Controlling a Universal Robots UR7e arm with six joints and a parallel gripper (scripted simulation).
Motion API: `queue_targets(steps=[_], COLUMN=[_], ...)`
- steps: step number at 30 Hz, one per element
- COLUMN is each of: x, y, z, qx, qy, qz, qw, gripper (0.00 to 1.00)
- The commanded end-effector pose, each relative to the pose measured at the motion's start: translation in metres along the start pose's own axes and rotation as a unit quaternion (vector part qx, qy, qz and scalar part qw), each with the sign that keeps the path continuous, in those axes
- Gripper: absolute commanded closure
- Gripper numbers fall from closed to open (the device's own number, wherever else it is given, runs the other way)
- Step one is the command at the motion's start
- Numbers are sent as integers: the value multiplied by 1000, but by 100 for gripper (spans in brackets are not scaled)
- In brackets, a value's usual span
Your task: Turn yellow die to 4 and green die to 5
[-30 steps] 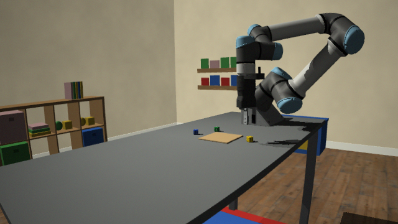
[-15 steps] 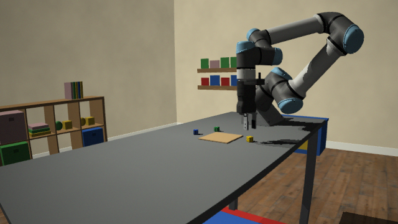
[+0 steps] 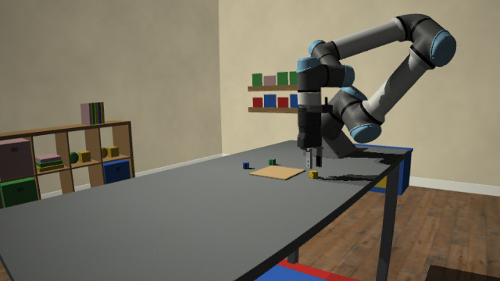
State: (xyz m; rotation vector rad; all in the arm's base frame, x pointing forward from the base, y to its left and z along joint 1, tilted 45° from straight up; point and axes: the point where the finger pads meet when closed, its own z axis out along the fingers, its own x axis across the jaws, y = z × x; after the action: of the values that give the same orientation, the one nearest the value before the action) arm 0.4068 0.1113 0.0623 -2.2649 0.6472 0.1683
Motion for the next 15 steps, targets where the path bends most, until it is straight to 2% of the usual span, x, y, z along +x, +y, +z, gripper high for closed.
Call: queue_targets(steps=[1, 15], x=[0, 0], y=[0, 0], z=[3, 5], qx=[0, 0], qy=[0, 0], qz=[0, 0], qw=[1000, 1000], gripper=[30, 30])
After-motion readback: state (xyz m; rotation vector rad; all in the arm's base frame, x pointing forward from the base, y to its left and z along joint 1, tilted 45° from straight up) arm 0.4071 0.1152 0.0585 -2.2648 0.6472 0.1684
